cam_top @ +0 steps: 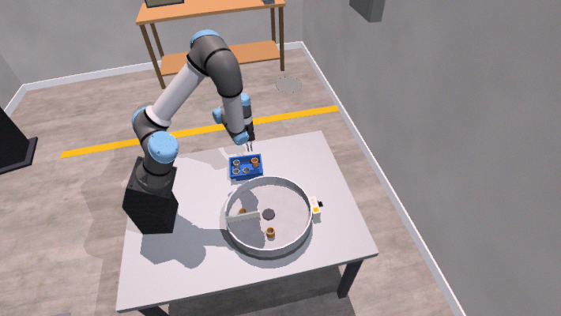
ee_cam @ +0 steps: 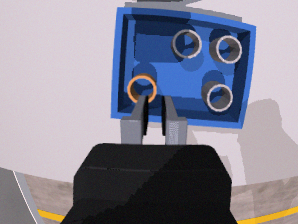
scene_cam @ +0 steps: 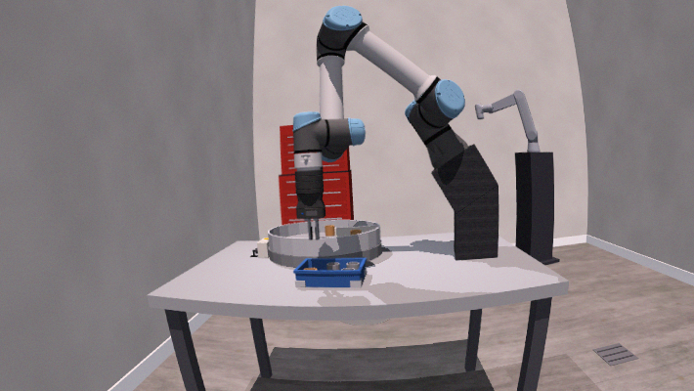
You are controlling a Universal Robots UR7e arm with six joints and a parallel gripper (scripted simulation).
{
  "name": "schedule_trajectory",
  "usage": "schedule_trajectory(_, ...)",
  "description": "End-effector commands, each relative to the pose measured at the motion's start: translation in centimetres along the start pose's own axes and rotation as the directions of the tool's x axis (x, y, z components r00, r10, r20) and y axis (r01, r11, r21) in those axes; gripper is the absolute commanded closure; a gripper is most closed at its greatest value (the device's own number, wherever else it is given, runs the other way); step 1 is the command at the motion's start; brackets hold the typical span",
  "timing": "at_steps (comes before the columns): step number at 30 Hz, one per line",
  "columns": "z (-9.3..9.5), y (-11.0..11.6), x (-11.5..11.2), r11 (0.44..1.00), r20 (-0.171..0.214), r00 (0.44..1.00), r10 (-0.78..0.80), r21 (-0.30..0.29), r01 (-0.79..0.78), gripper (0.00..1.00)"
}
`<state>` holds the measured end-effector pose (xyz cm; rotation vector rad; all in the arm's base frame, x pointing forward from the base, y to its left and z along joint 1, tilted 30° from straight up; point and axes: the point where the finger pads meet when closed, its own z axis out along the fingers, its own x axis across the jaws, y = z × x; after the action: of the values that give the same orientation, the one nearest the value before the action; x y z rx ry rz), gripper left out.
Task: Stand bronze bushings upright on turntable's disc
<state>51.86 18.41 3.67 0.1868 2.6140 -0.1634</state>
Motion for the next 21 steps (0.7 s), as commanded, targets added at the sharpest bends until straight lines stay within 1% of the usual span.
schedule_trajectory(1,0.02,0.11,-0.13,1.0,0.002,1.0,0.0,0.0,0.0,0.64)
schedule_trajectory(21,0.01,0.08,-0.59,1.0,0.0,1.0,0.002,0.0,-0.002,0.64)
